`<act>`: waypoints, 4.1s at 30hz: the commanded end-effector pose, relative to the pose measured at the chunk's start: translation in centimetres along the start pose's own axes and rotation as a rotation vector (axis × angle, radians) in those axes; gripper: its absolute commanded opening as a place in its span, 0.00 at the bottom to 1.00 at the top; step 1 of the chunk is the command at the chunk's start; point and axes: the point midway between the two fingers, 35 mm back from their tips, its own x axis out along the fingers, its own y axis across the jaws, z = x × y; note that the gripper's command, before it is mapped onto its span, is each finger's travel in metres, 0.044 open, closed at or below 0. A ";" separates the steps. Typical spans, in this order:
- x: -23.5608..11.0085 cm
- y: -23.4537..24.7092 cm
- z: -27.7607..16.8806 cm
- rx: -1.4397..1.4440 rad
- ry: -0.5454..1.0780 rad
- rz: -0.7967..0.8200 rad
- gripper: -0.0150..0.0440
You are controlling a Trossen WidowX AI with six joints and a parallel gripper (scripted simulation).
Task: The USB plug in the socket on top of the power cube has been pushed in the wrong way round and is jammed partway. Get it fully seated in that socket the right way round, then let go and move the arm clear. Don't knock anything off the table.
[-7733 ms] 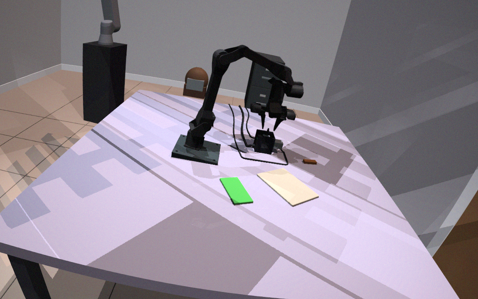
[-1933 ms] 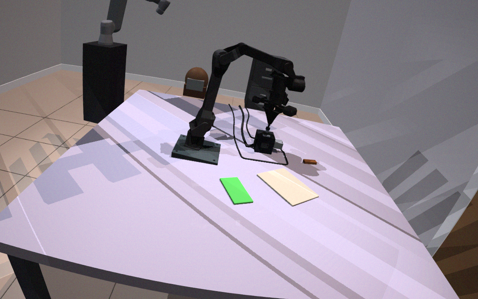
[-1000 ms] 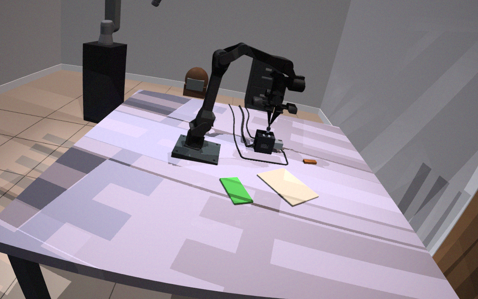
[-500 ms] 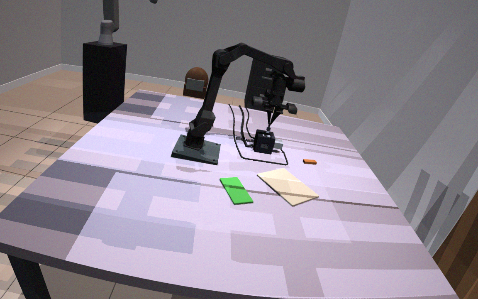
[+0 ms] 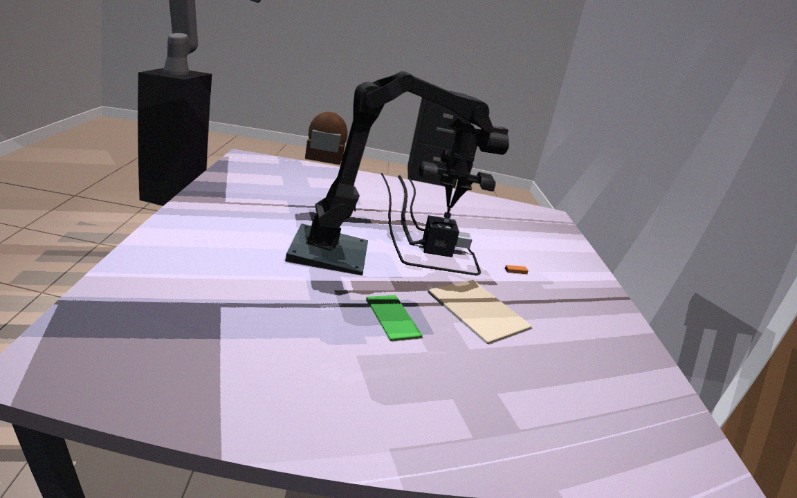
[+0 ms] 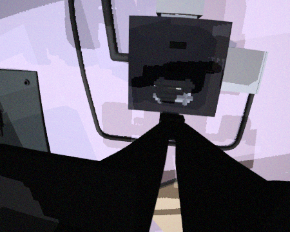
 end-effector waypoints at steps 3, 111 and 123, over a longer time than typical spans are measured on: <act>0.0 0.0 0.1 -0.005 -0.011 -0.002 0.25; 1.3 -0.1 0.8 -0.029 -0.077 -0.002 0.25; 1.5 -0.1 0.8 -0.029 -0.077 -0.002 0.25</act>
